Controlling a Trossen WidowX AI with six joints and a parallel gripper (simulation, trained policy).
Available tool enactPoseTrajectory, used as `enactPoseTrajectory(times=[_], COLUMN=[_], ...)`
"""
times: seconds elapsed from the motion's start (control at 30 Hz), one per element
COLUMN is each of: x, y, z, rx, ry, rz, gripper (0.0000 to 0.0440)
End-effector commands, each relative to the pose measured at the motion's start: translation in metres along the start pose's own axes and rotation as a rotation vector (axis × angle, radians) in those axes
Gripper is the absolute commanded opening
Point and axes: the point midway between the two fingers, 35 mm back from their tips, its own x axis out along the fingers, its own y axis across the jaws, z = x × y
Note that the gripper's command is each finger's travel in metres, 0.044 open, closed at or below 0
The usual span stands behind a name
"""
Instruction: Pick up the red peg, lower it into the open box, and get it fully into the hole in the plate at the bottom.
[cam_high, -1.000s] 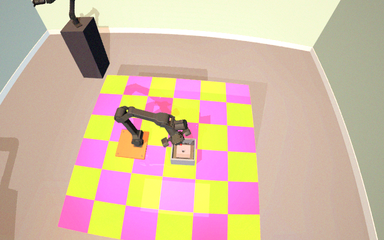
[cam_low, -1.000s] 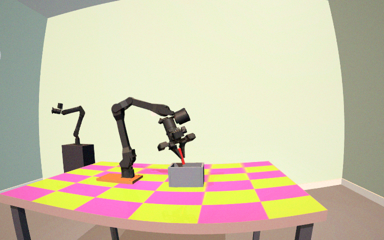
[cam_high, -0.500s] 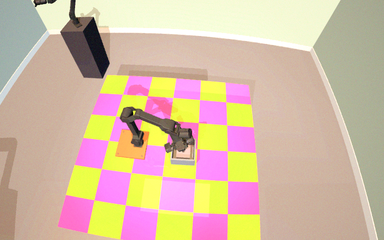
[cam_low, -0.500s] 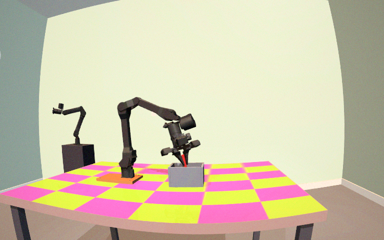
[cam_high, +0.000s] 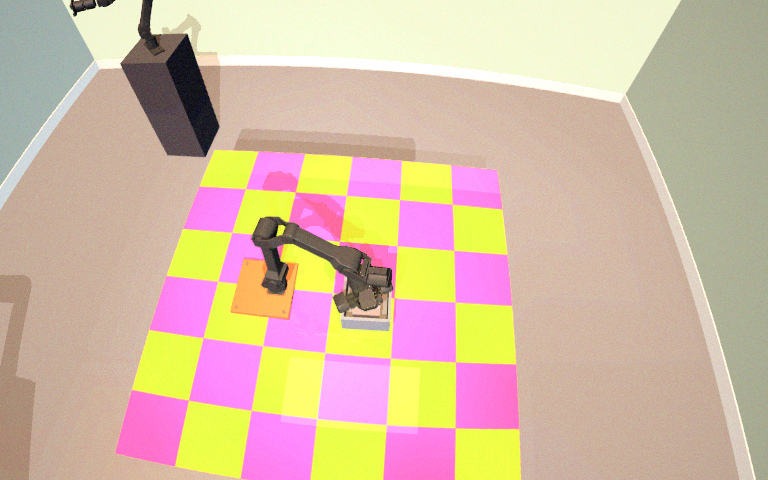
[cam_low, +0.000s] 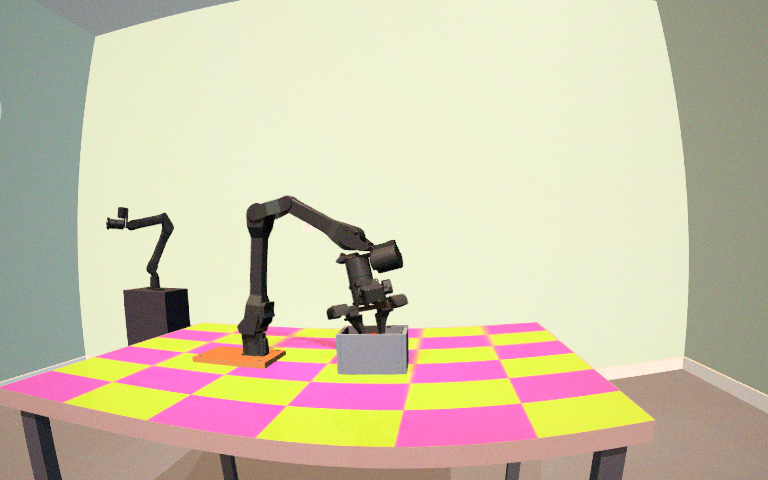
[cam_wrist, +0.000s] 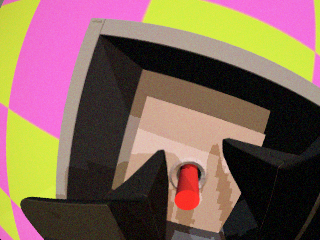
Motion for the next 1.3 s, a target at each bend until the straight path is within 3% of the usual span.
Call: enactPoseTrajectory(times=[0.0, 0.6, 1.27], x=[-0.001, 0.004, 0.004], y=[0.005, 0.013, -0.007], z=[0.009, 0.042, 0.093], rx=[-0.008, -0.036, -0.023], ry=[-0.006, 0.028, 0.0], rz=[0.001, -0.028, -0.091], gripper=[0.0146, 0.0128, 0.013])
